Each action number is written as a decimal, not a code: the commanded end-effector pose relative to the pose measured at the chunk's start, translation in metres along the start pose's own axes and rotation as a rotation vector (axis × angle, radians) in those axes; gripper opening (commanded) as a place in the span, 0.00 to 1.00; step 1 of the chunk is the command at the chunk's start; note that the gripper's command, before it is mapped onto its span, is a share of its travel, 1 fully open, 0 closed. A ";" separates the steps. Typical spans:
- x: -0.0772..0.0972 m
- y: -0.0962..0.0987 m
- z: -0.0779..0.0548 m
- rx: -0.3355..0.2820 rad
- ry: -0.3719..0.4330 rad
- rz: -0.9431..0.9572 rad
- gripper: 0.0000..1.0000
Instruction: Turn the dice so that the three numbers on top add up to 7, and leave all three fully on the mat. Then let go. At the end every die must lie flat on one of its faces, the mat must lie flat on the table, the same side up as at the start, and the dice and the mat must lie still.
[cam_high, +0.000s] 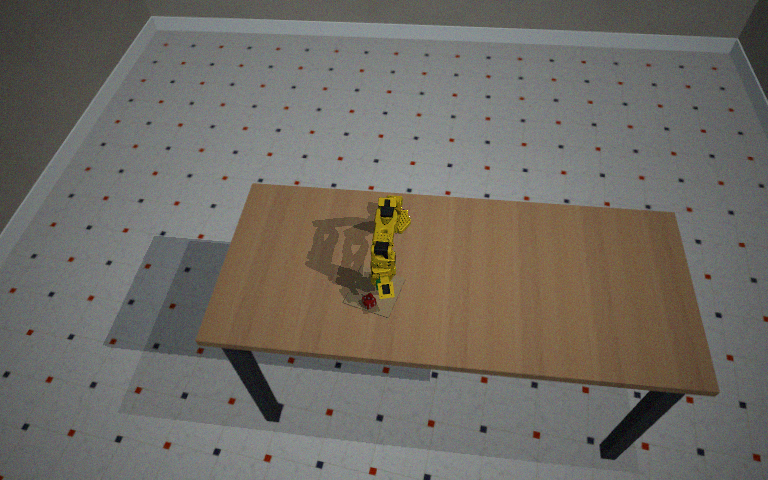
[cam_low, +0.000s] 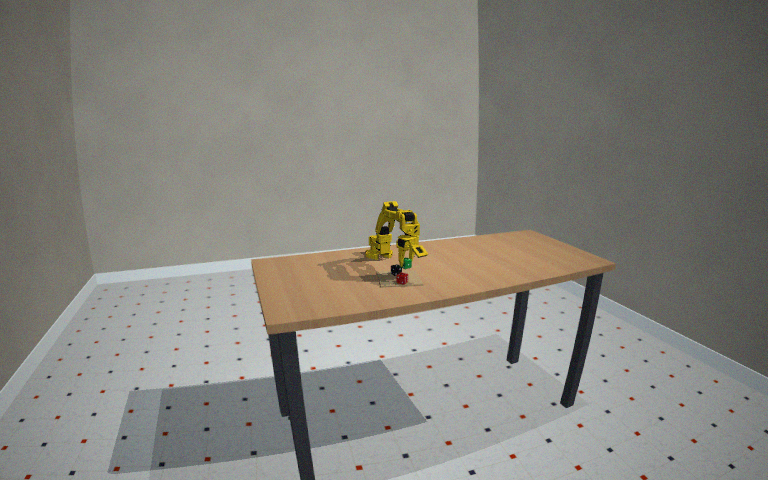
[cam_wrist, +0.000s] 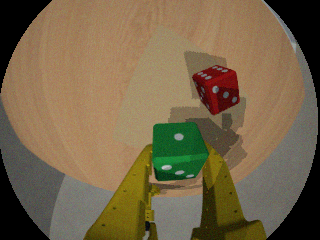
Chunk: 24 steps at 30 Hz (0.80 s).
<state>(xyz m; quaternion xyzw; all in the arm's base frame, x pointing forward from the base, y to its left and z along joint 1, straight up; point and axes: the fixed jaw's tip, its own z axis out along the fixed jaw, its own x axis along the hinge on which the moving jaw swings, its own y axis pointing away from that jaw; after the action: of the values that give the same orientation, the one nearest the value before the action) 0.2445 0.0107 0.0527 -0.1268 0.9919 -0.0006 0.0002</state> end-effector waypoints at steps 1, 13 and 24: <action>0.001 -0.015 -0.014 0.013 -0.052 0.065 0.00; 0.002 -0.019 -0.014 0.013 -0.051 0.082 0.00; 0.002 -0.019 -0.014 0.013 -0.051 0.082 0.00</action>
<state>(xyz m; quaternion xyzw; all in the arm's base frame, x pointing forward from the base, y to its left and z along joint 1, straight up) 0.2437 -0.0051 0.0527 -0.0948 0.9955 -0.0002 -0.0026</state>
